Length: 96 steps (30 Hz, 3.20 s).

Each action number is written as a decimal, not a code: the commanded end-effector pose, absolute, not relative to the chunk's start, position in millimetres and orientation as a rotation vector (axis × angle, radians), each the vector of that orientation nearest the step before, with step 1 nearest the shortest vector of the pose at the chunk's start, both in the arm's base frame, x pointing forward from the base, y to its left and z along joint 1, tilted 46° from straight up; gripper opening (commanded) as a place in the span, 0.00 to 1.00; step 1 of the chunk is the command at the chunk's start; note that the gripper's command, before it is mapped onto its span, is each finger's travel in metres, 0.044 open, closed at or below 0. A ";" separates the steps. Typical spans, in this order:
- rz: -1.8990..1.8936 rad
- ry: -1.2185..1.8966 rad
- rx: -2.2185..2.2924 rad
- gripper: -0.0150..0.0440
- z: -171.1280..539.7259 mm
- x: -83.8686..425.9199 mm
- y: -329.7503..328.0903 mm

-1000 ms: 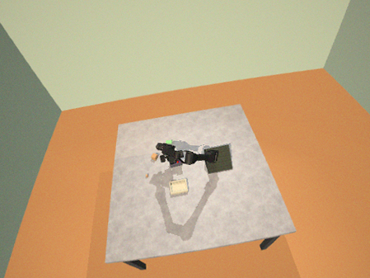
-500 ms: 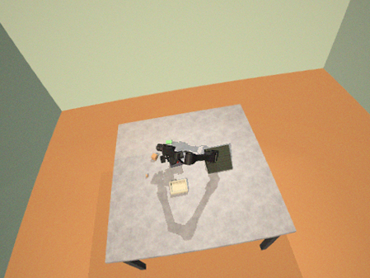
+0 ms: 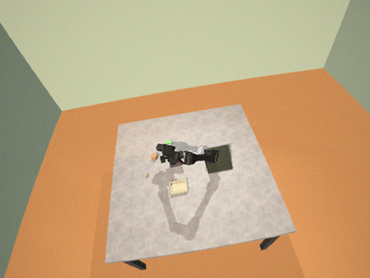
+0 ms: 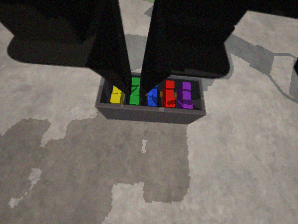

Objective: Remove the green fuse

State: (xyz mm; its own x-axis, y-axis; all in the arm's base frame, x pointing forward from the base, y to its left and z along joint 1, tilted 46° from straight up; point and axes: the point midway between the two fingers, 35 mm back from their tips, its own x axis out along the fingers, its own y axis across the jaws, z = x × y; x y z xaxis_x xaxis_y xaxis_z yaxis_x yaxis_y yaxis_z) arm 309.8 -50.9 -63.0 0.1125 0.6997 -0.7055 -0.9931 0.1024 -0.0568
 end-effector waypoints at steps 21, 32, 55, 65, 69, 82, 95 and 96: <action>1.362 0.595 -0.614 0.25 -55.6 309.2 -58.7; 1.362 0.595 -0.614 0.25 -51.9 308.6 -62.5; 1.361 0.594 -0.612 0.25 -43.8 307.2 -70.4; 1.360 0.594 -0.611 0.25 -40.2 306.5 -73.8; 1.360 0.594 -0.610 0.25 -38.8 306.2 -75.1; 1.360 0.594 -0.610 0.25 -33.2 305.1 -80.6; 1.360 0.594 -0.610 0.25 -20.4 302.9 -93.4; 1.360 0.594 -0.610 0.25 -20.4 302.9 -93.4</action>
